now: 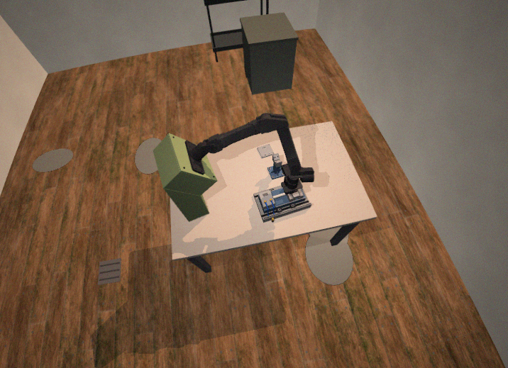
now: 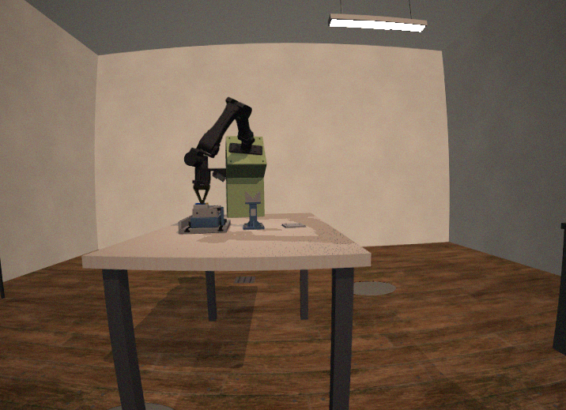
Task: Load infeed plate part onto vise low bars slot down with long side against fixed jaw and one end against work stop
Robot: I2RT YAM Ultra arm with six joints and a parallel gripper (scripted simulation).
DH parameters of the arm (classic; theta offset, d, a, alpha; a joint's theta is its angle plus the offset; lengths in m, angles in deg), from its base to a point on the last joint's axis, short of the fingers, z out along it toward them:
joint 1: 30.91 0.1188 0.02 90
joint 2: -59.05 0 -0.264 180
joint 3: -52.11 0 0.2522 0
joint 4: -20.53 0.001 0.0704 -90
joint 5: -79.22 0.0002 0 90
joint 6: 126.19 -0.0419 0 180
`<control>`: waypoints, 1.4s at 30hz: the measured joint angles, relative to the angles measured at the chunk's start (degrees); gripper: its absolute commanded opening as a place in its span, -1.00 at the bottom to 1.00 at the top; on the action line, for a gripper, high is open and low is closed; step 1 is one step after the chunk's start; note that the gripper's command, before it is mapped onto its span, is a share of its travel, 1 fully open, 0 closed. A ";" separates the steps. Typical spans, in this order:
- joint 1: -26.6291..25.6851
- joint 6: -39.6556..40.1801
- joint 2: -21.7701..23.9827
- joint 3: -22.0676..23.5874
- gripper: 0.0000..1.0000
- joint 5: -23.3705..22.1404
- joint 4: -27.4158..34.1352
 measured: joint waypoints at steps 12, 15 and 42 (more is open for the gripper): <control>0.00 0.00 0.00 0.00 -1.00 0.00 0.00; 0.00 0.00 0.00 0.00 -1.00 0.00 0.00; 0.00 0.00 0.13 0.92 -1.00 0.00 -0.26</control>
